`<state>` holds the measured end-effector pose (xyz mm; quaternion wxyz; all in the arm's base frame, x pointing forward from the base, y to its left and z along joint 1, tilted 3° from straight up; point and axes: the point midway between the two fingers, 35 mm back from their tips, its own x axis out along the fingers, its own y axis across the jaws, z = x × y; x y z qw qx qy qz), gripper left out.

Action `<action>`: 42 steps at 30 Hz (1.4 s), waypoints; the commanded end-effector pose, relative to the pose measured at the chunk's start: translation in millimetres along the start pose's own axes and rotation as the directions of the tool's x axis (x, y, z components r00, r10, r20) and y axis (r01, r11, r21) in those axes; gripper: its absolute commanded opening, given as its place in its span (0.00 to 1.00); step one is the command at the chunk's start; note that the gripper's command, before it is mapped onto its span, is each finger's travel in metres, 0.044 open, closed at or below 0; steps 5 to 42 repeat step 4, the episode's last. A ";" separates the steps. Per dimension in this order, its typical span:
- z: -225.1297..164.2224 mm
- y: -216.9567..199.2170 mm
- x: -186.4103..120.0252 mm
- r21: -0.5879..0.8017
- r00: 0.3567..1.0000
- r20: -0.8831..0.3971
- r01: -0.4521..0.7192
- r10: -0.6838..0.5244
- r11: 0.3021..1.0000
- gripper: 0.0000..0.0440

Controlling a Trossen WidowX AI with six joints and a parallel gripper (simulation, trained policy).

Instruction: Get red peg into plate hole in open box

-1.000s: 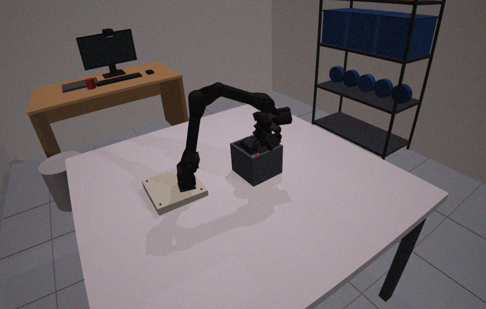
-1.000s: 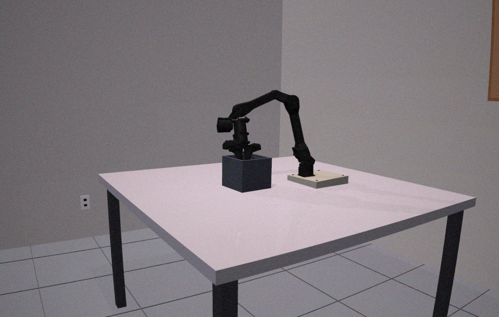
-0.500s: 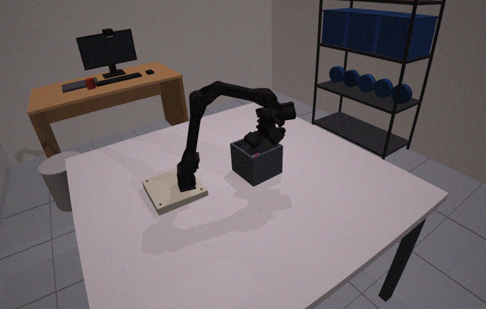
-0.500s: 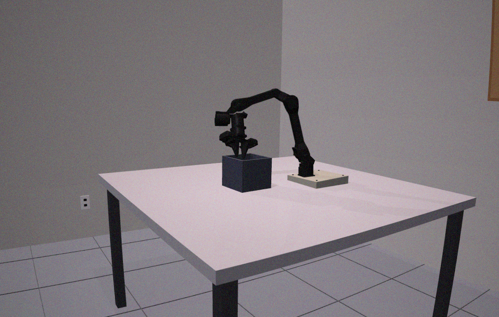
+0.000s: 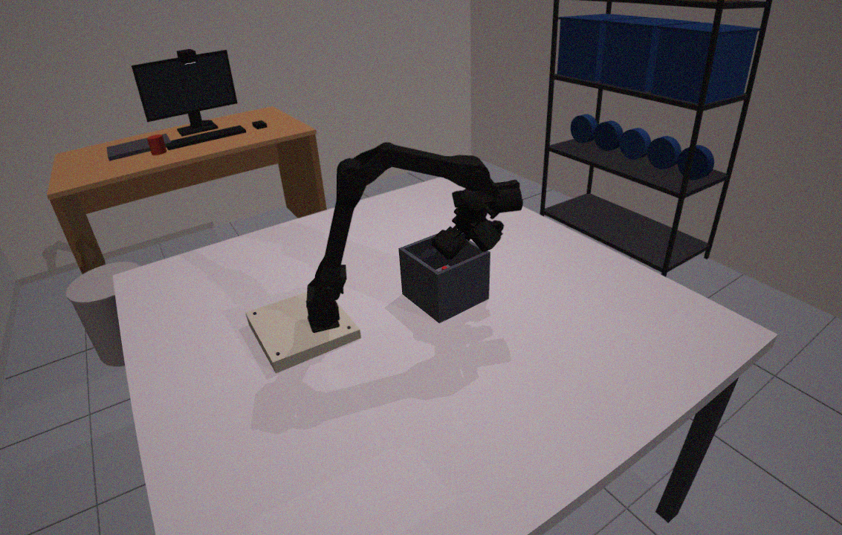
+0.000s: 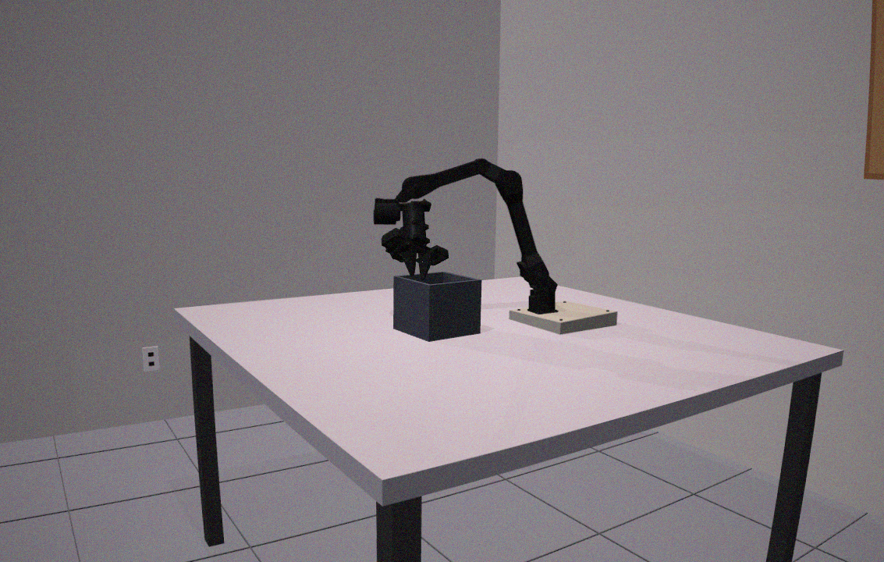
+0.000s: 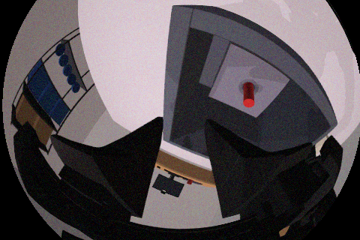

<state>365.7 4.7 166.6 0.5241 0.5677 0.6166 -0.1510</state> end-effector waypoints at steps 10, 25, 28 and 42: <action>8.4 5.9 0.9 -0.027 0.999 -0.027 -0.026 0.025 0.999 0.37; 8.4 5.9 0.9 -0.027 0.999 -0.027 -0.026 0.025 0.999 0.37; 8.4 5.9 0.9 -0.027 0.999 -0.027 -0.026 0.025 0.999 0.37; 8.4 5.9 0.9 -0.027 0.999 -0.027 -0.026 0.025 0.999 0.37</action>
